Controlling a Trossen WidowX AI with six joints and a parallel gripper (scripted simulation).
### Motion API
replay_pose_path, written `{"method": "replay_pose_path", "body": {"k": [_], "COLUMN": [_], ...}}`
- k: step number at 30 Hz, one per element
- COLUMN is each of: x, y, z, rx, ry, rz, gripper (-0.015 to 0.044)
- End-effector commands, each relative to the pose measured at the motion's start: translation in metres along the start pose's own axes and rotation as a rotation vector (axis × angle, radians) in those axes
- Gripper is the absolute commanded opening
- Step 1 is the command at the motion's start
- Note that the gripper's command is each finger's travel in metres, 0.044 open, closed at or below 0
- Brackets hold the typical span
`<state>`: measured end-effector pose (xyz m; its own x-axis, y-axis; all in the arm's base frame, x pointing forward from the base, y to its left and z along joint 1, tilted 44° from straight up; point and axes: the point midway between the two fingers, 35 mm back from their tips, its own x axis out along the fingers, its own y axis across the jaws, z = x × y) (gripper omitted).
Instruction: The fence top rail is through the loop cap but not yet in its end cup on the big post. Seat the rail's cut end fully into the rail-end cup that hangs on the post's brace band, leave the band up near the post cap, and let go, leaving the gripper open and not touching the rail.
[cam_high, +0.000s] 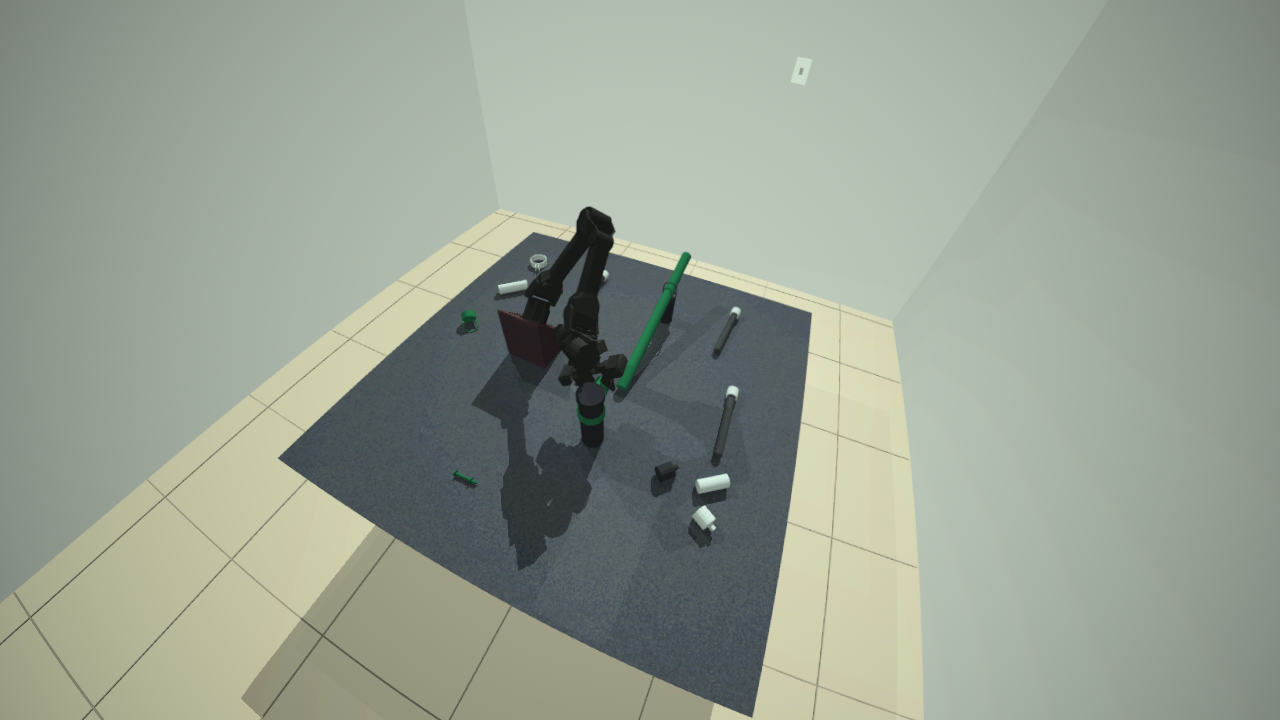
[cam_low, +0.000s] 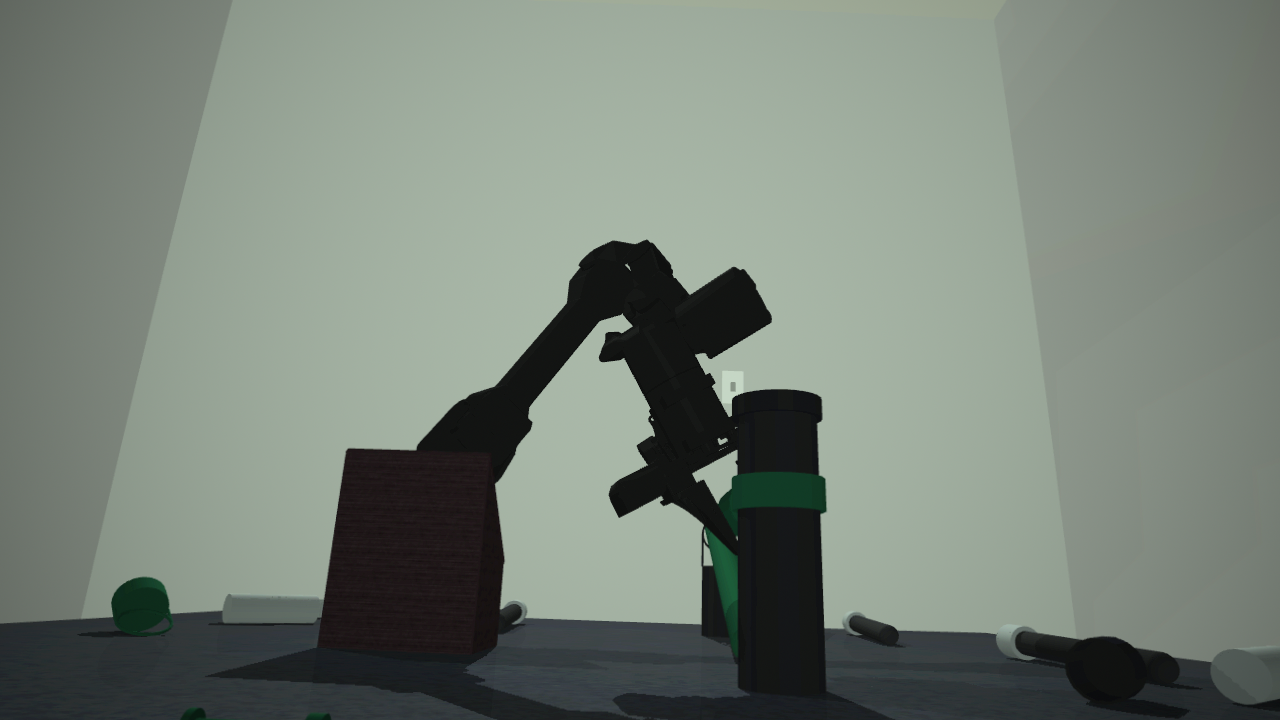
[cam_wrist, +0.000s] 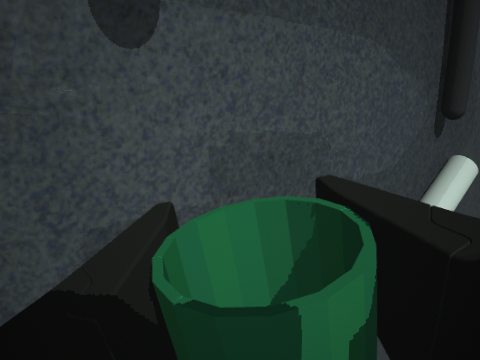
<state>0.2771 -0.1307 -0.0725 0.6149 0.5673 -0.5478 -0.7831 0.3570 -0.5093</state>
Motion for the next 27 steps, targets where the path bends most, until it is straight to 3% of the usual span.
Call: {"method": "replay_pose_path", "body": {"k": [1,27], "x": [0.001,0.01], "y": [-0.003,-0.017], "z": [0.0,-0.002], "rx": [0.032,0.182], "ry": [0.021,0.106], "rz": [0.001,0.0], "gripper": [0.0,0.0]}}
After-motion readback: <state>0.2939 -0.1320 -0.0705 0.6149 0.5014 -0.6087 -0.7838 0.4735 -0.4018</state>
